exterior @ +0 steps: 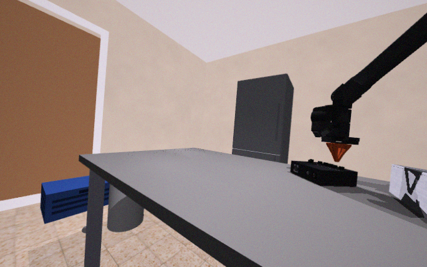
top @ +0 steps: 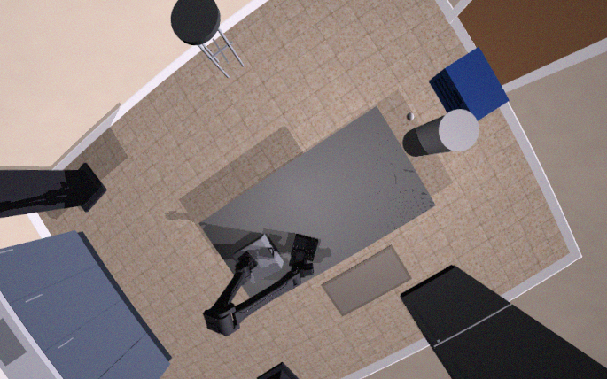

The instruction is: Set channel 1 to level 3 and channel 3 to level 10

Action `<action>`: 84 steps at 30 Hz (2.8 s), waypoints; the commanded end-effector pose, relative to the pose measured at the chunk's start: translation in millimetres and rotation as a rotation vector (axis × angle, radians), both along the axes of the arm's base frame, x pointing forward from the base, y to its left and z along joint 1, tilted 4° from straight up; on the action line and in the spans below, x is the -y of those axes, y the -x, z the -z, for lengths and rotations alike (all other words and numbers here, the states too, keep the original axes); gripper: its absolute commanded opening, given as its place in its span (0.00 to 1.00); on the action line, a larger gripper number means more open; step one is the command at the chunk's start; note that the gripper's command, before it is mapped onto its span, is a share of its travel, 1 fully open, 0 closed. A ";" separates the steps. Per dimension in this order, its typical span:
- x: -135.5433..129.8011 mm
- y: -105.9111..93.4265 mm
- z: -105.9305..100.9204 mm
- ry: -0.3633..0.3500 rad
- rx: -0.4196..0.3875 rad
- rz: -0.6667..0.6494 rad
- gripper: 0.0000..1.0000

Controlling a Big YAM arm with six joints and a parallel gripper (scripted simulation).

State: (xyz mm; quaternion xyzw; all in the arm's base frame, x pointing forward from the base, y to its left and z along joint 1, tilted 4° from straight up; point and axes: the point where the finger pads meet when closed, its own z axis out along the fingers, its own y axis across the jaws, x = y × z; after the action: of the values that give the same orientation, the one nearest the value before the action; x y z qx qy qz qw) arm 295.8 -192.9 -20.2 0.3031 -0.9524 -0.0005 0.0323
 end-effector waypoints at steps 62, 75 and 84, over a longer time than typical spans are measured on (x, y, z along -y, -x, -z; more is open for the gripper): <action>-0.5 0.6 16.5 -0.001 0.002 -0.005 0.00; -0.1 -0.1 14.1 0.002 0.007 -0.005 0.00; -1.6 -0.7 14.7 0.001 0.005 -0.005 0.00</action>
State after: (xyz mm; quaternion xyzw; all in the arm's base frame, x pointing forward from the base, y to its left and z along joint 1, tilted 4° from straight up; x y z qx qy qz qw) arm 296.5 -193.4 -31.7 0.3031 -0.9524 0.0002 0.0317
